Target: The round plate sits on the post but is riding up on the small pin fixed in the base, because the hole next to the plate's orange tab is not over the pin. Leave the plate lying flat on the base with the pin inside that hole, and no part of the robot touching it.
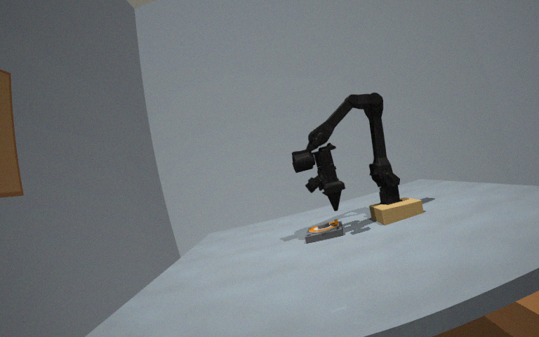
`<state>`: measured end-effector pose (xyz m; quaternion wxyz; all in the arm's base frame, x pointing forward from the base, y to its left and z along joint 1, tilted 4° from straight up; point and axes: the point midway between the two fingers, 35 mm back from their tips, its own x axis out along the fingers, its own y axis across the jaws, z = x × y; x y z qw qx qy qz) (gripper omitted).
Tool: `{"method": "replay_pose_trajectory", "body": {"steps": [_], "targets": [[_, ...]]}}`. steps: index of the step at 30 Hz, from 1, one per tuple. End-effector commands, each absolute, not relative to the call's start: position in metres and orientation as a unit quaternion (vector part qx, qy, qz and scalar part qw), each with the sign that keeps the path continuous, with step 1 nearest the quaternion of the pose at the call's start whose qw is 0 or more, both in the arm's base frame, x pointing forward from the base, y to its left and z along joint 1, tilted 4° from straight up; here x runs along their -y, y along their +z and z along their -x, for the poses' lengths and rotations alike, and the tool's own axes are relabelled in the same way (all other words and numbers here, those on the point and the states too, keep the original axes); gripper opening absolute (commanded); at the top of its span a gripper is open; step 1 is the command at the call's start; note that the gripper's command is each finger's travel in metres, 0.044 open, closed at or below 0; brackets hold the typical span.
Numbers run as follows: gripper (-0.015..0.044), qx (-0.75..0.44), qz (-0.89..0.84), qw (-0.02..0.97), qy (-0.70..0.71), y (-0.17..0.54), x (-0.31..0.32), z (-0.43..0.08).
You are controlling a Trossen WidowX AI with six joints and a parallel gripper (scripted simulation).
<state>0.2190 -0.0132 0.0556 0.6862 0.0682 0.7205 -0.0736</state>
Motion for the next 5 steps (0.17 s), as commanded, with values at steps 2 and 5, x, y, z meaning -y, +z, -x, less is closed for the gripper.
{"method": "replay_pose_trajectory", "body": {"steps": [2,5], "targets": [[0.0,-0.721,-0.068,0.686,-0.074,0.0548,0.0132,-0.2185],[0.0,-0.721,-0.068,0.686,-0.074,0.0548,0.0132,-0.2185]]}}
